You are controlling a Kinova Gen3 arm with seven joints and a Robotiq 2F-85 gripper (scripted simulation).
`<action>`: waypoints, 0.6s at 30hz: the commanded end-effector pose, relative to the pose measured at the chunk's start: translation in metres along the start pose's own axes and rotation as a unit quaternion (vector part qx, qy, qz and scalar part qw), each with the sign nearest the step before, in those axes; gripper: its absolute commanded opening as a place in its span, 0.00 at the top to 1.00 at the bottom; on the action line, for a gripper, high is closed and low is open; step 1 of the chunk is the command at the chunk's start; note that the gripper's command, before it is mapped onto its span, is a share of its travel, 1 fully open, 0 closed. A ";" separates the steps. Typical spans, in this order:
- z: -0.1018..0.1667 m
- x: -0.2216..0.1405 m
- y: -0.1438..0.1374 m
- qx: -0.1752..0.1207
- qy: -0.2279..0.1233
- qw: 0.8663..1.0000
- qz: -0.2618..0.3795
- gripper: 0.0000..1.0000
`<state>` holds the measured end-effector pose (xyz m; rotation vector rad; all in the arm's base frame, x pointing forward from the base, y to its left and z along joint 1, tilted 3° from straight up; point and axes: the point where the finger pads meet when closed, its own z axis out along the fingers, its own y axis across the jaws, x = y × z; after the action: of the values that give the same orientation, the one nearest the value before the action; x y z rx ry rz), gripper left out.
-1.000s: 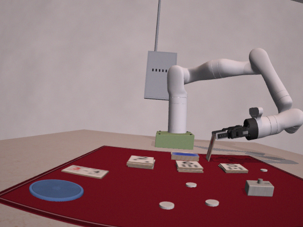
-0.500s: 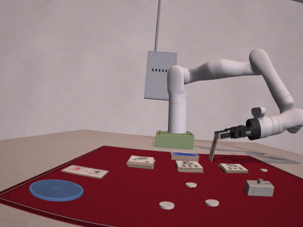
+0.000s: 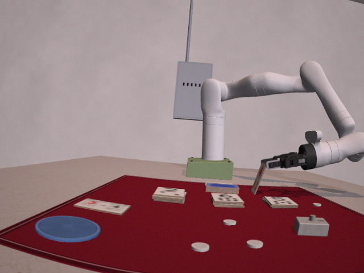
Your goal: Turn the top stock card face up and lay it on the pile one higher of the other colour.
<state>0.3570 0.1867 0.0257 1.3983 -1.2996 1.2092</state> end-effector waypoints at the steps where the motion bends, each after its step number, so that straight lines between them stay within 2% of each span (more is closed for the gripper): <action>1: -0.004 -0.004 0.002 -0.001 0.000 1.000 -0.003 0.29; 18: -0.012 -0.012 0.002 -0.001 0.000 1.000 -0.003 0.29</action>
<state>0.3561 0.1984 0.0176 1.4020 -1.2995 1.2103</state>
